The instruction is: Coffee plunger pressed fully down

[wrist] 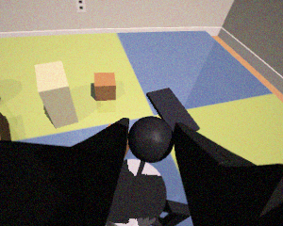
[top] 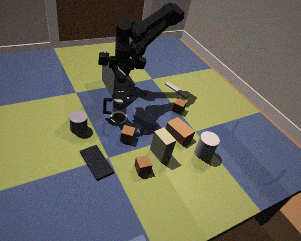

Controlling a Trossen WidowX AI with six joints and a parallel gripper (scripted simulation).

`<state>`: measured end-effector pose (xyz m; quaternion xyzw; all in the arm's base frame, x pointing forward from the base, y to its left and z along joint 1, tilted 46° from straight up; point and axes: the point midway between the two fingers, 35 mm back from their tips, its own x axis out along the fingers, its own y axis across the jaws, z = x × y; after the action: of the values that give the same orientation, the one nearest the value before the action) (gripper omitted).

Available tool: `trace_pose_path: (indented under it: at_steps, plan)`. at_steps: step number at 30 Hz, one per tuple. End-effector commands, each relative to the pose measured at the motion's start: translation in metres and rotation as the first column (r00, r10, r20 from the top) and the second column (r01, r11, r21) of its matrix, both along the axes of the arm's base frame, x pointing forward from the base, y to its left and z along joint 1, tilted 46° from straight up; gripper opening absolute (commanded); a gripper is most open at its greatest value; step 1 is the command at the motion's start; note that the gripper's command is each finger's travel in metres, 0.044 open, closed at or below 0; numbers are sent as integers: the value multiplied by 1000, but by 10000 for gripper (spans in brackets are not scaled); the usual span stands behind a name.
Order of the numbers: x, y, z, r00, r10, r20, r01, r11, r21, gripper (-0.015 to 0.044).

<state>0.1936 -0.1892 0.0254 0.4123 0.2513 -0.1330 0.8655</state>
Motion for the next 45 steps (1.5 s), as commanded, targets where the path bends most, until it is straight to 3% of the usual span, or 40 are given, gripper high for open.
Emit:
trace_pose_path:
  at_steps: [1,25,45]
  plan:
    - [-2,21,-21,999,12,-39,-10,998,54,120]
    - [11,44,-49,999,8,-32,-7,998,55,120]
    - [22,38,-54,1000,9,-29,-7,998,55,120]
